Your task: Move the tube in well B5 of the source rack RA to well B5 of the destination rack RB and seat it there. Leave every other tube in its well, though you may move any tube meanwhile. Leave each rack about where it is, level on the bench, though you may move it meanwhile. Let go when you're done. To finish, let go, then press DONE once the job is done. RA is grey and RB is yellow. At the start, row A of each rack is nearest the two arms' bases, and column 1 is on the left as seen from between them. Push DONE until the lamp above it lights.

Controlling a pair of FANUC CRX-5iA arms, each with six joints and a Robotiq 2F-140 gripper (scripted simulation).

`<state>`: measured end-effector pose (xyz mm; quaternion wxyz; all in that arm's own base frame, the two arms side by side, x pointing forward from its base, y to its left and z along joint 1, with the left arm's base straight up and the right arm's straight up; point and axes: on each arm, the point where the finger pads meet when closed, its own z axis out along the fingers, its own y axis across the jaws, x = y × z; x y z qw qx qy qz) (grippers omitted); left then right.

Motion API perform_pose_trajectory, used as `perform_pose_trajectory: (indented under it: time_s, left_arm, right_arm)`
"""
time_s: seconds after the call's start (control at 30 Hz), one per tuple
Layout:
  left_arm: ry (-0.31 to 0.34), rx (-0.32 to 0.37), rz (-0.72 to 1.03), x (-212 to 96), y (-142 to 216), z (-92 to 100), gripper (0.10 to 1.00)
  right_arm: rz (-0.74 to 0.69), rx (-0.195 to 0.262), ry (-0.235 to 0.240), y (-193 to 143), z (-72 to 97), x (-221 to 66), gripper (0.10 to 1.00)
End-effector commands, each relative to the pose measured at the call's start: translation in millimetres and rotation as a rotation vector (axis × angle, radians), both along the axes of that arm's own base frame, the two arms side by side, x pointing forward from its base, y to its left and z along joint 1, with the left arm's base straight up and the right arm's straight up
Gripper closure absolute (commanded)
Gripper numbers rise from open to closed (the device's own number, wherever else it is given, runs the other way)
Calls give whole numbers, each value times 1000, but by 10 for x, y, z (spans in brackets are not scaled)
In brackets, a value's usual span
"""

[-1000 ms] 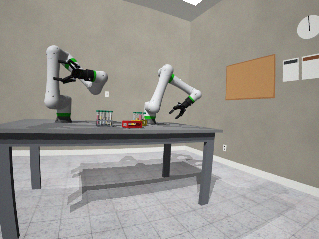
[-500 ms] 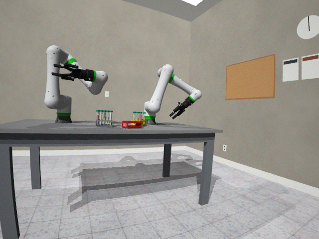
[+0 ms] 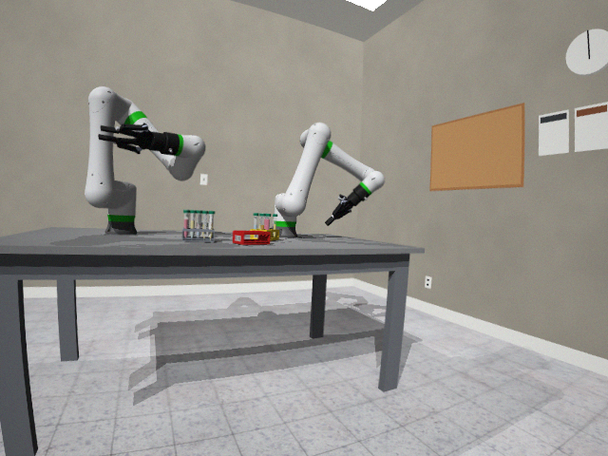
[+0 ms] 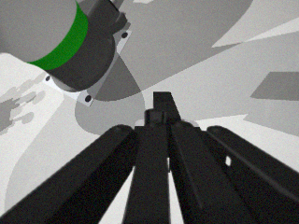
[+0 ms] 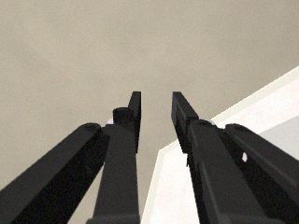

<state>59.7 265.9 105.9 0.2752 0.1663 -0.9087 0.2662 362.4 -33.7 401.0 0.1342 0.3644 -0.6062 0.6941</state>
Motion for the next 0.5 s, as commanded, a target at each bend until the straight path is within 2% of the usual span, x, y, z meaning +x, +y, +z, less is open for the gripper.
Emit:
perform_pose_trajectory:
  time_s: [0.0, 0.47]
  left_arm:
    - [3, 6, 8, 3, 8, 6, 999]
    - [37, 48, 70, 10, 52, 17, 999]
  right_arm:
    - [0, 1, -1, 1, 5, 0, 816]
    - [0, 1, -1, 1, 5, 0, 816]
